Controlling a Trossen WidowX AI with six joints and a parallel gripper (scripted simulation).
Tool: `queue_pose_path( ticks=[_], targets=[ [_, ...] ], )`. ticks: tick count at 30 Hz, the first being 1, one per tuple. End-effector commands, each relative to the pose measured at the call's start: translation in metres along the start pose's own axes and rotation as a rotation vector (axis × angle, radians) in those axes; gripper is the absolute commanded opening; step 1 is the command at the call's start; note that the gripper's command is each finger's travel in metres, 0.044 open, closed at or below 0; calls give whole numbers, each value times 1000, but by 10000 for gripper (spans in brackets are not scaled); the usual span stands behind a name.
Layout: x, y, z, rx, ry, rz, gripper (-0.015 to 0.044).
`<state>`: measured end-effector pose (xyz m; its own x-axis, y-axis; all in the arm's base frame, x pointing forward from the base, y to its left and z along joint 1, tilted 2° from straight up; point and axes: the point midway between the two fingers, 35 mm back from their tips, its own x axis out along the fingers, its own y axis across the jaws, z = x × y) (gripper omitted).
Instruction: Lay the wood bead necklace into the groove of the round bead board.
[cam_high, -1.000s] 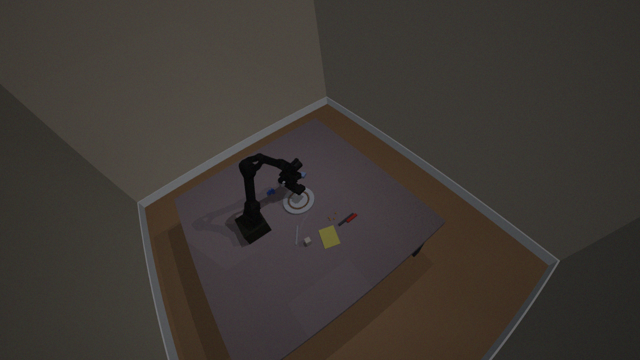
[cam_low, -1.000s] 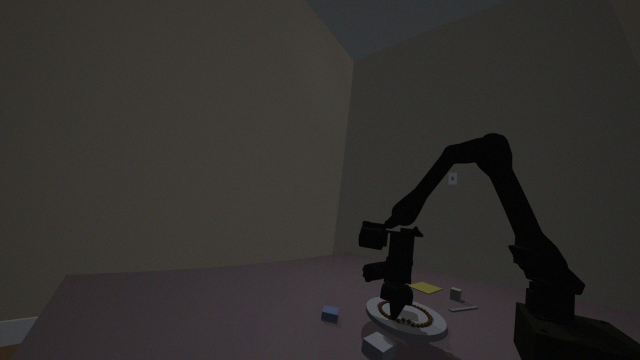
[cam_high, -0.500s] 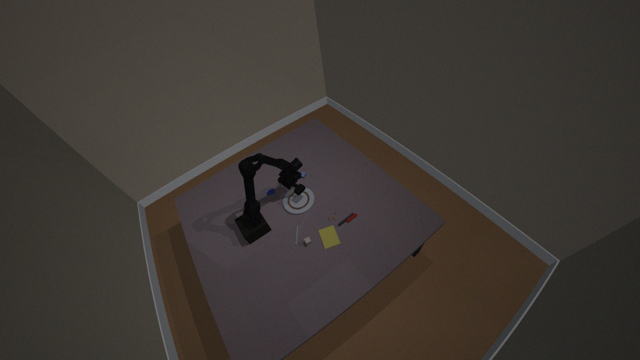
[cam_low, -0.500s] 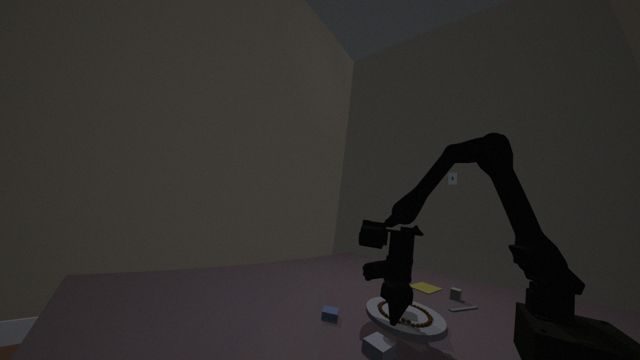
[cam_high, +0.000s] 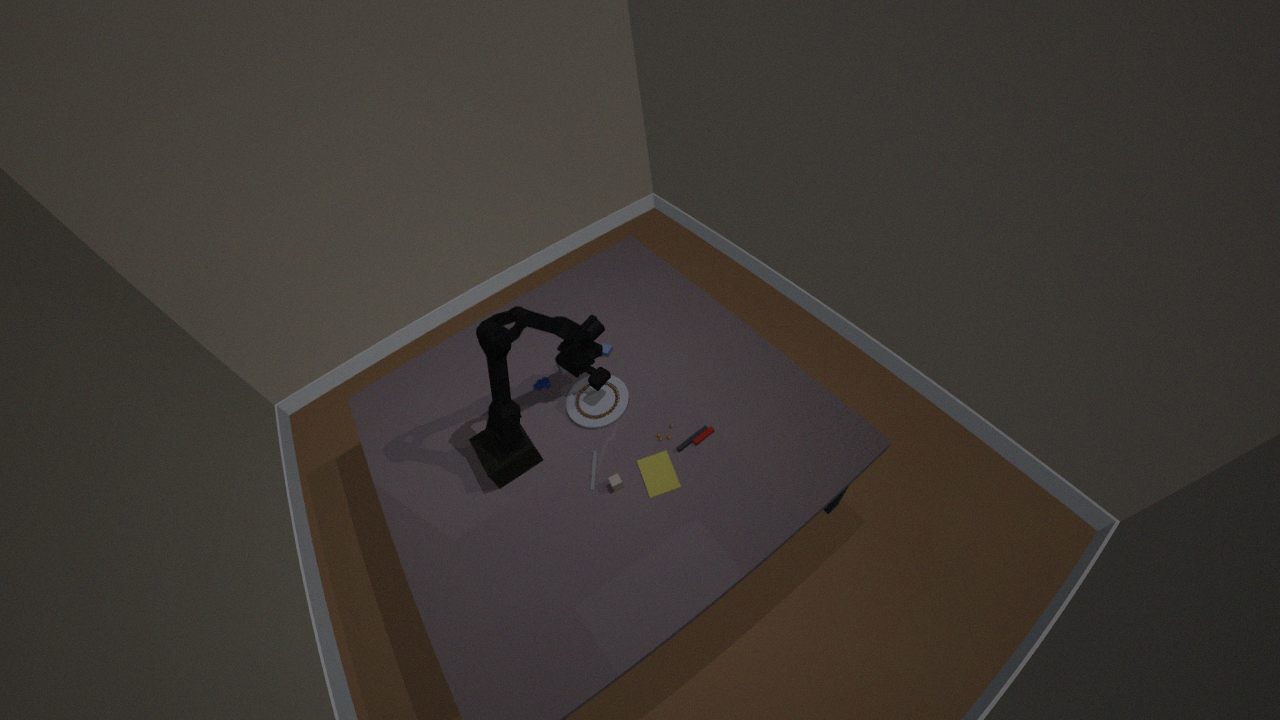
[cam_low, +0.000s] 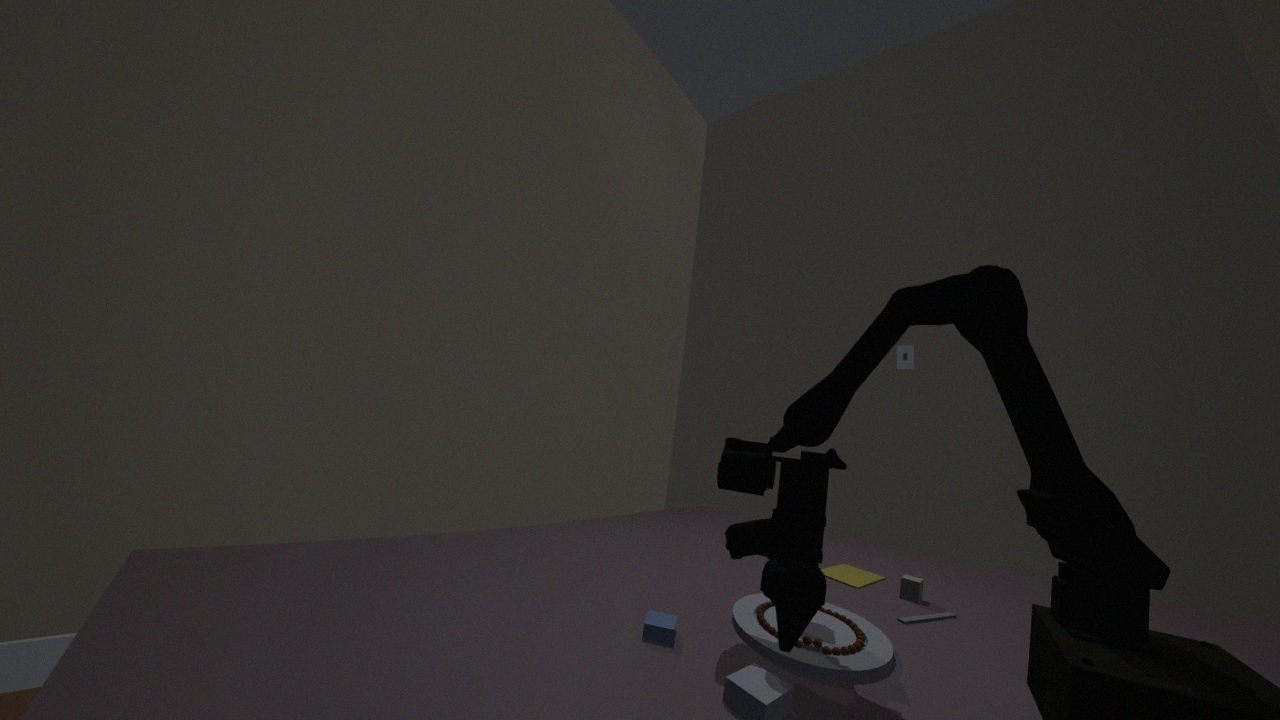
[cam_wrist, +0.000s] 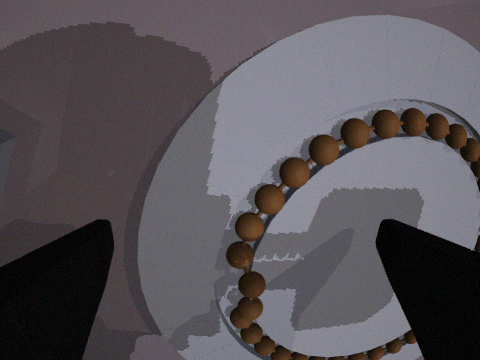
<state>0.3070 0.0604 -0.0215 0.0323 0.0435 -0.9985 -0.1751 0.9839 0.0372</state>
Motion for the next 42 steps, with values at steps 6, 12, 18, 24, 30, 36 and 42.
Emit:
queue_pose_path(
  ticks=[6, 12, 18, 24, 30, 36, 42],
  targets=[
    [-4, 0, -4, 16, 2, 0, 387],
    [-31, -2, -35, 101, 5, -1, 230],
    [-24, -2, -36, 104, 5, -1, 120],
    [-23, -2, -33, 96, -3, 0, 120],
    [-15, -2, -34, 98, -1, 0, 120],
    [-5, -2, -34, 100, 1, 0, 120],
    [4, -2, -36, 103, 4, -1, 120]
  ],
)
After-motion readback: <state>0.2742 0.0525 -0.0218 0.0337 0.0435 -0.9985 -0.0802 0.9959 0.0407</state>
